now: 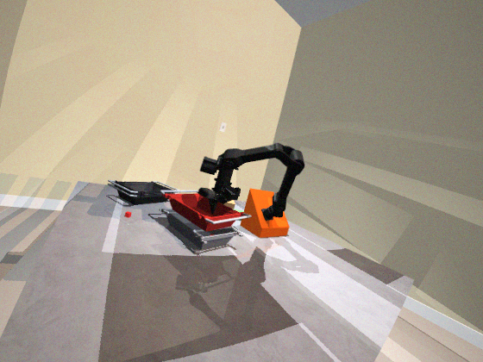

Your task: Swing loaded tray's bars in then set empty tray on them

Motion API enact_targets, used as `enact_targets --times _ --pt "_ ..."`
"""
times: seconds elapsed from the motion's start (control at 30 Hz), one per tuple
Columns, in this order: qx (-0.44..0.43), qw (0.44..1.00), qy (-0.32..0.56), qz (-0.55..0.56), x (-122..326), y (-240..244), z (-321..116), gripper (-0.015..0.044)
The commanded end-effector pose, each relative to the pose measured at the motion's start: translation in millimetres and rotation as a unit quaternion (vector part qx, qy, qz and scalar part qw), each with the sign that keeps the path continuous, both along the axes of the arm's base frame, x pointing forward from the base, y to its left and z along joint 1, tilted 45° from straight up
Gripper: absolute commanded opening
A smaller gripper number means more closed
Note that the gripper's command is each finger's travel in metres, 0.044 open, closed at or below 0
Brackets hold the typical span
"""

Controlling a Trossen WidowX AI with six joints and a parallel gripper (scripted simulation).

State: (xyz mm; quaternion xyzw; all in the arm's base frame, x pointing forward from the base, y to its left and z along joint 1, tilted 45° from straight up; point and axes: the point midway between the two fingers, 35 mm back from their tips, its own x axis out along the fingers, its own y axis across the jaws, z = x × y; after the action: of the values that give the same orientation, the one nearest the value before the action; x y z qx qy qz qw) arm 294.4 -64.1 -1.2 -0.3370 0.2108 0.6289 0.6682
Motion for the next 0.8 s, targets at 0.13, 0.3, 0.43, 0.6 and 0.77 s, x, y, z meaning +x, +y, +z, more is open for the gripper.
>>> enact_targets --times 0.13,0.3,0.43,0.6,0.77 --pt "0.001 1.0 0.01 0.01 -2.3 6.6 -2.8 0.0" --pt "0.0 1.0 0.002 0.002 -0.5 1.5 -0.6 0.0" --pt "0.001 1.0 0.01 0.01 -2.3 6.6 -2.8 0.0" --pt "0.001 1.0 0.01 0.01 -2.3 6.6 -2.8 0.0015" --pt "0.001 1.0 0.01 0.01 -2.3 6.6 -2.8 0.0088"
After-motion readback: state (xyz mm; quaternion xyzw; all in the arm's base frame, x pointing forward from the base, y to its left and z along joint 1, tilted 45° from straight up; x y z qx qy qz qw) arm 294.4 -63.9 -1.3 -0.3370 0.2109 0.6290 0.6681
